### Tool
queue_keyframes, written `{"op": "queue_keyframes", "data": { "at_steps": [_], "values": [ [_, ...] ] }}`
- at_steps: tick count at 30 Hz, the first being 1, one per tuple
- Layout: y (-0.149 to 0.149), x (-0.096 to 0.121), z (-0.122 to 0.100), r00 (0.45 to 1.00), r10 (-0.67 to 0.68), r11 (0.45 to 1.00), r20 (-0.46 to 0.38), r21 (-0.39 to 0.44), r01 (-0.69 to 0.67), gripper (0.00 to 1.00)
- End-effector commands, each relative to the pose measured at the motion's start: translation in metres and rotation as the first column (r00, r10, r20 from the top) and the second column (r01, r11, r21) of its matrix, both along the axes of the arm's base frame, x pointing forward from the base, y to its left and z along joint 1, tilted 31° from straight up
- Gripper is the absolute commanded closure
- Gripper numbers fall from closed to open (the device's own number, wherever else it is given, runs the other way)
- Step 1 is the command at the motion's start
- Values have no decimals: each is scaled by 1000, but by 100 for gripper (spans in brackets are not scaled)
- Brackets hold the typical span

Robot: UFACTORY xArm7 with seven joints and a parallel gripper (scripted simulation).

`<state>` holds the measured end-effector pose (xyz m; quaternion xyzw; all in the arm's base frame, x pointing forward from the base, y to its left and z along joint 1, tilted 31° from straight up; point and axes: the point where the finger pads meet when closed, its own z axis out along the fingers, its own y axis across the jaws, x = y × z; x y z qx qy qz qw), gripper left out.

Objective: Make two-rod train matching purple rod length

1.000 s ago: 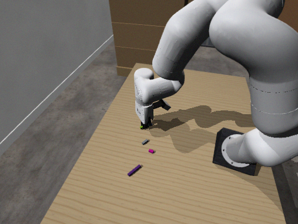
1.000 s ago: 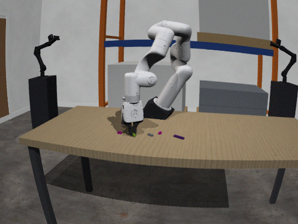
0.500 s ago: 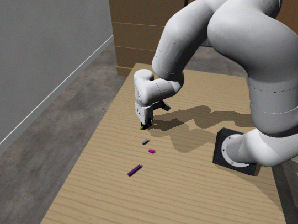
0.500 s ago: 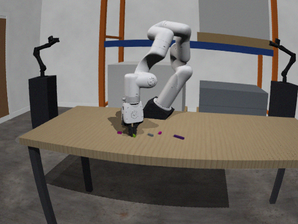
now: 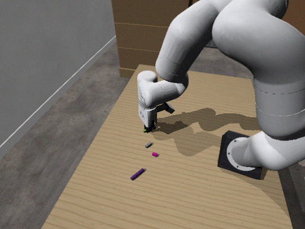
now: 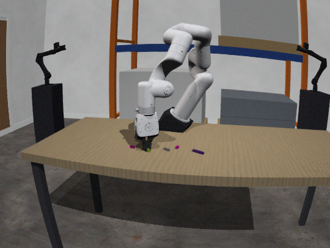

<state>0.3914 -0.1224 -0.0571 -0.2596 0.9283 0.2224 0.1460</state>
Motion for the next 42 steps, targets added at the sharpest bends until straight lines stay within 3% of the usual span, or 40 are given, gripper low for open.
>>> {"op": "queue_keyframes", "data": {
  "at_steps": [1,12,25,42],
  "values": [
    [-2,1,1,1000,-2,1000,2,-3,2,96],
    [-2,1,1,1000,-2,1000,2,-3,2,96],
    [-2,1,1,1000,-2,1000,2,-3,2,76],
    [-6,0,8,1000,-2,1000,2,-3,2,76]
  ]
}}
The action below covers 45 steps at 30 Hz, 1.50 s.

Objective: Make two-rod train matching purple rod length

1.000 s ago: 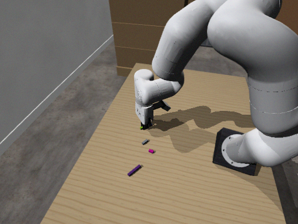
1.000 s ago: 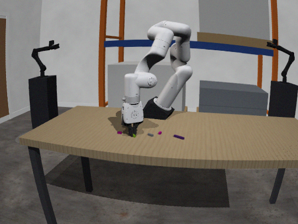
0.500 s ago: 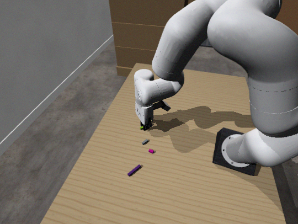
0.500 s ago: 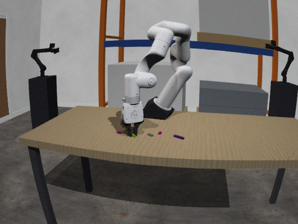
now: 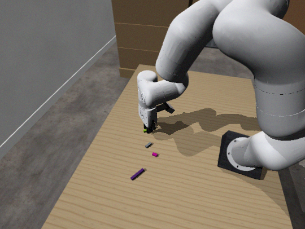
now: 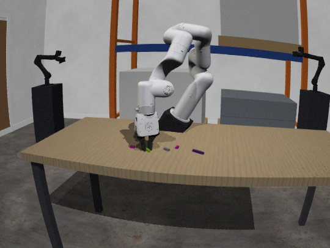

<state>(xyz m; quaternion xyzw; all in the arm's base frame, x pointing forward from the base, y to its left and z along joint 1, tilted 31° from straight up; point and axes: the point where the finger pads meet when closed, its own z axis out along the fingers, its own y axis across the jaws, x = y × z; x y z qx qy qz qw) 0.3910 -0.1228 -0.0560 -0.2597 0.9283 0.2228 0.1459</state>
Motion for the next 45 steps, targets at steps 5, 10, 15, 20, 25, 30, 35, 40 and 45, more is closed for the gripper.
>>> {"op": "queue_keyframes", "data": {
  "at_steps": [5,10,15,20,25,30,35,40,45],
  "values": [
    [-11,-2,16,1000,-2,1000,2,-3,2,76],
    [-24,-6,39,1000,-2,1000,2,-3,2,76],
    [-36,-10,61,1000,-2,1000,2,-3,2,76],
    [-41,-12,70,1000,-2,1000,2,-3,2,76],
    [-45,-13,77,1000,-2,1000,2,-3,2,76],
    [-45,-13,77,1000,-2,1000,2,-3,2,0],
    [-45,-13,77,1000,-2,1000,2,-3,2,0],
    [-45,-13,77,1000,-2,1000,2,-3,2,0],
    [-45,-13,77,1000,-2,1000,2,-3,2,0]
  ]
}}
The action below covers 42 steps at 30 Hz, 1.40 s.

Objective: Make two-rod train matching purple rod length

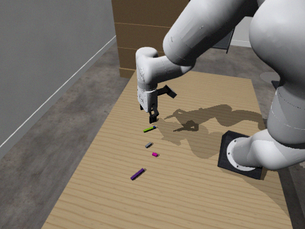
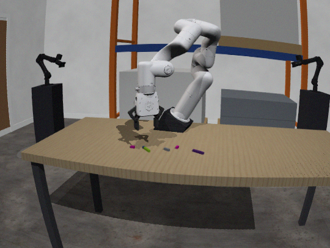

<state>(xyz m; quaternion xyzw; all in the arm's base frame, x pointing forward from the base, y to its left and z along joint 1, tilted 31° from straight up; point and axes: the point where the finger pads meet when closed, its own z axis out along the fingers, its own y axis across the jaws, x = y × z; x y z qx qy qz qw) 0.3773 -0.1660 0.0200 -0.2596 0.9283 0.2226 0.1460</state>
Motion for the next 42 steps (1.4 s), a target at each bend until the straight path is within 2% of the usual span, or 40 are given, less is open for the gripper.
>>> {"op": "queue_keyframes", "data": {
  "at_steps": [1,11,24,30,42],
  "values": [
    [-2,1,1,1000,-2,1000,2,-3,2,0],
    [-6,0,7,1000,-2,1000,2,-3,2,0],
    [-35,-10,60,1000,-2,1000,2,-3,2,0],
    [-42,-12,71,1000,-2,1000,2,-3,2,0],
    [-44,-13,75,1000,-2,1000,2,-3,2,0]
  ]
}}
